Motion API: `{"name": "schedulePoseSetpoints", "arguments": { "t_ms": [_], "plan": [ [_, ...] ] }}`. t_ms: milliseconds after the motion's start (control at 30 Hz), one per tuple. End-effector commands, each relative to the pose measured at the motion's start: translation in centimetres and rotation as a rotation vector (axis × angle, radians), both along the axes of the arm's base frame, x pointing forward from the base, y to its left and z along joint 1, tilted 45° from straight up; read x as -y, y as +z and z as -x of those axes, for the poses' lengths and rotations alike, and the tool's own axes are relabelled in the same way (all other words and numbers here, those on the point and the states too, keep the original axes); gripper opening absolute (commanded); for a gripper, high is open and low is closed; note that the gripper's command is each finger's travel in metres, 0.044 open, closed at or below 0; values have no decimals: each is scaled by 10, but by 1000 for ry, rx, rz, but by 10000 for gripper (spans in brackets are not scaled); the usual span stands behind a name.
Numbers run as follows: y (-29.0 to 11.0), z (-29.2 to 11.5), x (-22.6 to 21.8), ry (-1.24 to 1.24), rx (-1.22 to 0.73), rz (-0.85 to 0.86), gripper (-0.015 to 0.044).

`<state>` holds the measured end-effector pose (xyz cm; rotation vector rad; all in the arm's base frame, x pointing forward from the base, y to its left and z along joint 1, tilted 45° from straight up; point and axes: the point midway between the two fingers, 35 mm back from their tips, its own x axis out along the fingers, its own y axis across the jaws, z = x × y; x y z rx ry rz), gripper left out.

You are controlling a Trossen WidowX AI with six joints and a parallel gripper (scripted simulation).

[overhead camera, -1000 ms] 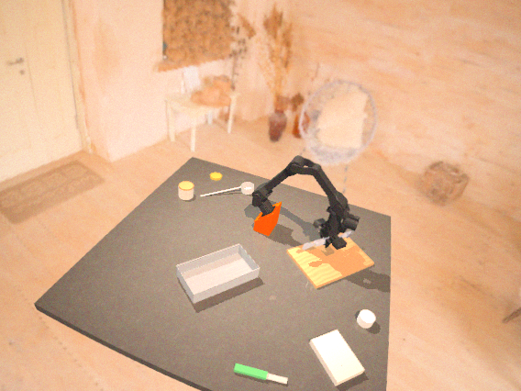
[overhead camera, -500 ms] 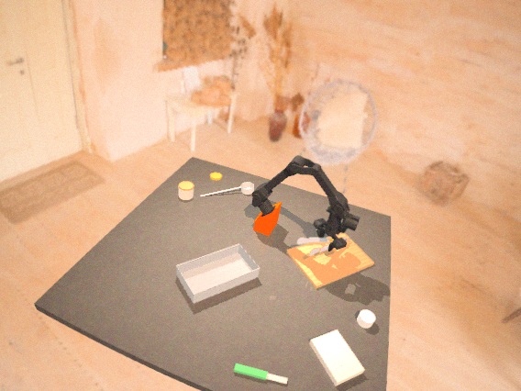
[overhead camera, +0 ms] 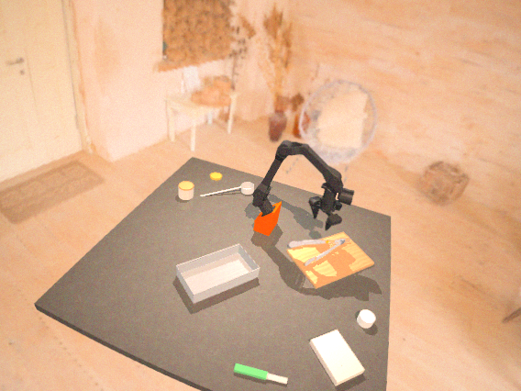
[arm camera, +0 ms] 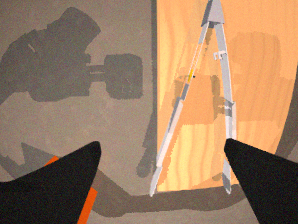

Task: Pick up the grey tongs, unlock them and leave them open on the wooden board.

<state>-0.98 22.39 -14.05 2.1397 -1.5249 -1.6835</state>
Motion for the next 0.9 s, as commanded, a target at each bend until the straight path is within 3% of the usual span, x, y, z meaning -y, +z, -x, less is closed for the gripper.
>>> {"name": "schedulePoseSetpoints", "arguments": {
  "t_ms": [0,67,267,500,867],
  "plan": [
    [50,30,9,1,-4,5,440],
    [67,40,14,2,-5,7,440],
    [71,41,13,2,-5,7,440],
    [104,37,-20,15,-6,-8,440],
    [106,36,-21,15,-6,-9,440]
  ]
}}
